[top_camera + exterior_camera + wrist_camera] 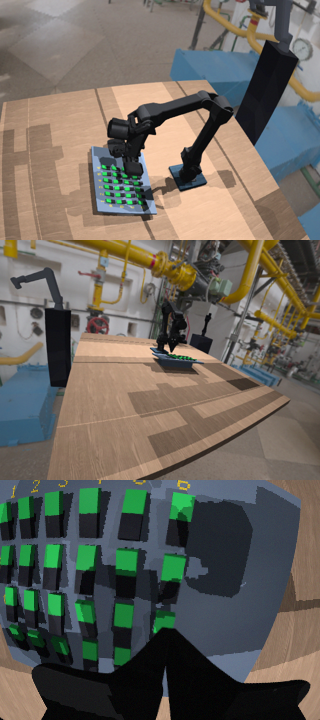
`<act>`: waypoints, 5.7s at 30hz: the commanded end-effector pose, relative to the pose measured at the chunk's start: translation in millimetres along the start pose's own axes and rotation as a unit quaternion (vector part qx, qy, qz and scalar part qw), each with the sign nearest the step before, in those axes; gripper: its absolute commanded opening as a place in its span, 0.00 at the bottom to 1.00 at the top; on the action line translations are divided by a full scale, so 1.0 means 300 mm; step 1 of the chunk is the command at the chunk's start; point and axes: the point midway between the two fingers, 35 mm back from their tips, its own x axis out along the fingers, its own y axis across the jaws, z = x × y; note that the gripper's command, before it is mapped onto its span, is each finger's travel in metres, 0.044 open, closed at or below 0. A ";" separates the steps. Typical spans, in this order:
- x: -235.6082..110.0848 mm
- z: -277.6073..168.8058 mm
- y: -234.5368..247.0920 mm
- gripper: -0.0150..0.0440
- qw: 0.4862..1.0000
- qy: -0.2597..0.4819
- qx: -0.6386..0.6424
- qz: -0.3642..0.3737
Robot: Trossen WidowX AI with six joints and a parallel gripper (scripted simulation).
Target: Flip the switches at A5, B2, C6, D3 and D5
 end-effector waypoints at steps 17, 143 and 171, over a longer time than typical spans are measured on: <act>0.047 -0.004 0.004 0.25 1.000 0.006 -0.002 0.003; 0.046 -0.139 0.308 0.25 1.000 0.007 -0.002 0.007; 0.046 -0.139 0.308 0.25 1.000 0.007 -0.002 0.007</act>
